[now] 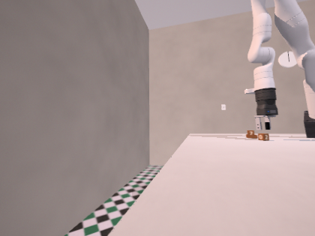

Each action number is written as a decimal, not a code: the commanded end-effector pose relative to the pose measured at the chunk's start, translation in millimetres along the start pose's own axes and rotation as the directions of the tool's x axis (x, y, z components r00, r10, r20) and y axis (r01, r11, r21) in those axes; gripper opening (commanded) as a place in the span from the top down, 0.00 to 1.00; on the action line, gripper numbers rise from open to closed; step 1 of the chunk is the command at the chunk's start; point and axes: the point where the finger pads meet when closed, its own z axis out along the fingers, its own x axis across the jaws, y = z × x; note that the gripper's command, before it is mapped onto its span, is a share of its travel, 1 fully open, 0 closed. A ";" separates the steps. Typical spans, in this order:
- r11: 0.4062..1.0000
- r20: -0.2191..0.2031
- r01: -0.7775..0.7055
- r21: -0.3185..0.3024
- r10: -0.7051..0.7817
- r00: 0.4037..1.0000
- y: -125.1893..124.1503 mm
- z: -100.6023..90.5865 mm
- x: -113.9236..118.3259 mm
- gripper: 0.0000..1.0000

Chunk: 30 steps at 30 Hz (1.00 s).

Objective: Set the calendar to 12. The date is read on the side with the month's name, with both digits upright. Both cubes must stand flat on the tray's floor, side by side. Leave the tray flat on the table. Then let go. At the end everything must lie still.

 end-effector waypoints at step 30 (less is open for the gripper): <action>1.000 0.003 -0.001 0.007 0.001 1.000 -2.2 -31.2 -2.9 0.13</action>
